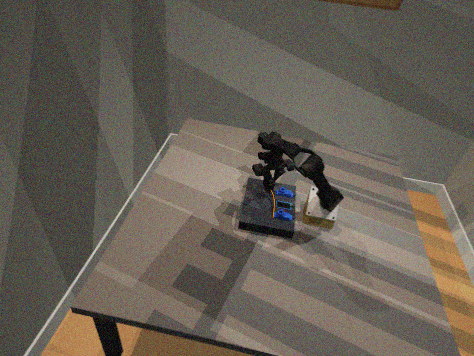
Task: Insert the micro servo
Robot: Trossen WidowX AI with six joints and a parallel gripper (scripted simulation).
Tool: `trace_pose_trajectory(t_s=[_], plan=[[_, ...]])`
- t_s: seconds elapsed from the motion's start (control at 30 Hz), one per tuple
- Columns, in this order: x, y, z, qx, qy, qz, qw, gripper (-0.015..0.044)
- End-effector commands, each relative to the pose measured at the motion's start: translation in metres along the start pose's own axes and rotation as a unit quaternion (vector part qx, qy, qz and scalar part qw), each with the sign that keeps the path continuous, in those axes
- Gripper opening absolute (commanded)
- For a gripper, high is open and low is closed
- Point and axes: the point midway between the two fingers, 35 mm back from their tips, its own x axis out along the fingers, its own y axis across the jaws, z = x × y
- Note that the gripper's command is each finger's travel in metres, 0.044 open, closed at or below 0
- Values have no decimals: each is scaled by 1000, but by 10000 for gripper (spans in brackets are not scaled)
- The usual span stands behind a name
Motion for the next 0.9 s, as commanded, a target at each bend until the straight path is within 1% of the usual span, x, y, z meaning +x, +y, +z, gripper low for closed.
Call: trace_pose_trajectory(t_s=[0.0,0.33,0.63,0.87], plan=[[-6,0,-1,-4,-6,1,1000,0],[-6,0,-1,-4,-6,1,1000,0],[-7,14,7,-4,-6,2,1000,0],[-6,25,-11,-4,-6,2,1000,0]])
